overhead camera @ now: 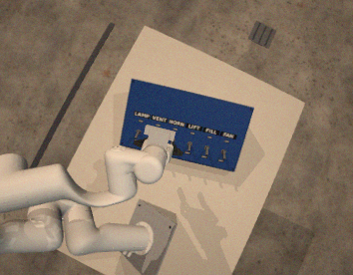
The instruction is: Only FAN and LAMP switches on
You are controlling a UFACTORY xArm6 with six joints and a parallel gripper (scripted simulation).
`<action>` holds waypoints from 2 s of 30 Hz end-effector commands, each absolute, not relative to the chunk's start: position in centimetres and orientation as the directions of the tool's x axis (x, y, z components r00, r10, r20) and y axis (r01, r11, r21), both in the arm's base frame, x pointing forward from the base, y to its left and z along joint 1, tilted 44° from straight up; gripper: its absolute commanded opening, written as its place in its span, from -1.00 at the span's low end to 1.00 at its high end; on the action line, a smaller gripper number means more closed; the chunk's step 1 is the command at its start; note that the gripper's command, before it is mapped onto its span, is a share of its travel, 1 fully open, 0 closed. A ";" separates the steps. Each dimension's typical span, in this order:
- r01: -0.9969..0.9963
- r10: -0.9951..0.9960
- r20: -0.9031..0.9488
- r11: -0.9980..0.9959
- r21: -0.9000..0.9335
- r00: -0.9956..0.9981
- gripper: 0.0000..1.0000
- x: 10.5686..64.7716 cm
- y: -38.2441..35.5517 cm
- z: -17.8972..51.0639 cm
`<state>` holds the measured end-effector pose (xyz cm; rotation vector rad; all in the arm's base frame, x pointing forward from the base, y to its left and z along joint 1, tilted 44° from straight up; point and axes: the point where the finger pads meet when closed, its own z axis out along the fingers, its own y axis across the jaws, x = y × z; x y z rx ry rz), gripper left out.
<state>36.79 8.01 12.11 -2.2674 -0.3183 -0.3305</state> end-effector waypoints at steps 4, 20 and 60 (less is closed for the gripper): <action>0.332 0.120 0.339 -0.646 -0.688 0.933 1.00 36.9 7.9 12.2; 0.332 0.120 0.339 -0.646 -0.688 0.933 1.00 38.0 5.9 10.0; 0.332 0.120 0.339 -0.646 -0.688 0.933 1.00 39.3 3.3 7.2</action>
